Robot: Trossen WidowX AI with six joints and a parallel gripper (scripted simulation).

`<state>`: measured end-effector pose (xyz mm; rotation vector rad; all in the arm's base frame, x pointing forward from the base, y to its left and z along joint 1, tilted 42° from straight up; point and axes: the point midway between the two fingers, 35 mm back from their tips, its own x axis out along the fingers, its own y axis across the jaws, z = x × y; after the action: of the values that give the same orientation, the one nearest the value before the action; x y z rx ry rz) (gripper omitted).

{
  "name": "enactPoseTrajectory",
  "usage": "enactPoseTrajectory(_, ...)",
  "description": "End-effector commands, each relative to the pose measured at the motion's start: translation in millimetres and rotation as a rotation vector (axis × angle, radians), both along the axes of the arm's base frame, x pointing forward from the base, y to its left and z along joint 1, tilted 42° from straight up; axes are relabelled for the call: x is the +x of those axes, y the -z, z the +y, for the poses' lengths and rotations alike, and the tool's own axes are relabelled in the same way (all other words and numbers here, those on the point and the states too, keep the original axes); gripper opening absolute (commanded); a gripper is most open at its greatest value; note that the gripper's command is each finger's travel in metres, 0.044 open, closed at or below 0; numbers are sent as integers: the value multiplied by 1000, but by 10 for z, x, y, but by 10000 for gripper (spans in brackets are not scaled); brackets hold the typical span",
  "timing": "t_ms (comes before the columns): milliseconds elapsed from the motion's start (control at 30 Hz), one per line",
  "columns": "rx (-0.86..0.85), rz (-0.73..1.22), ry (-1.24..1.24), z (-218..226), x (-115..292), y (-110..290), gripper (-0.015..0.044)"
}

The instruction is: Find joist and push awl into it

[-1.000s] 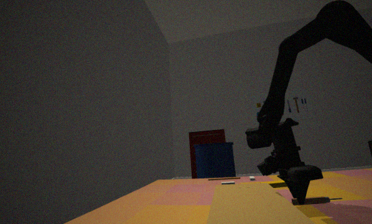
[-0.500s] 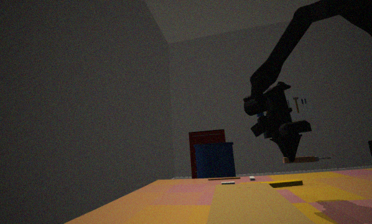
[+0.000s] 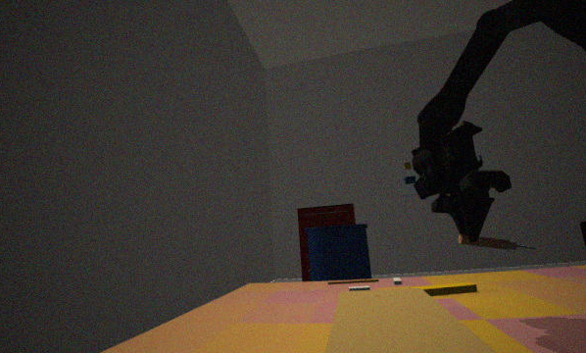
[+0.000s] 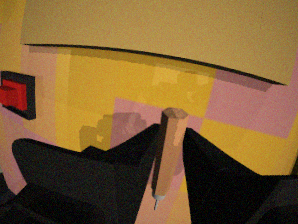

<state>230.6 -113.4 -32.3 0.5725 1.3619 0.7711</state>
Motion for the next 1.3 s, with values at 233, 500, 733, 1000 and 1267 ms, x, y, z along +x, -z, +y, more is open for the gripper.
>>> enactPoseTrajectory(233, 150, -181, 173, -105, -256, -138, 0)
enactPoseTrajectory(500, 207, -332, 321, -210, -403, -249, 0)
enactPoseTrajectory(733, 224, -470, 463, -318, -527, -350, 0)
enactPoseTrajectory(1000, 205, -626, 638, -460, -675, -465, 0)
enactPoseTrajectory(1267, 142, -773, 822, -620, -845, -572, 0)
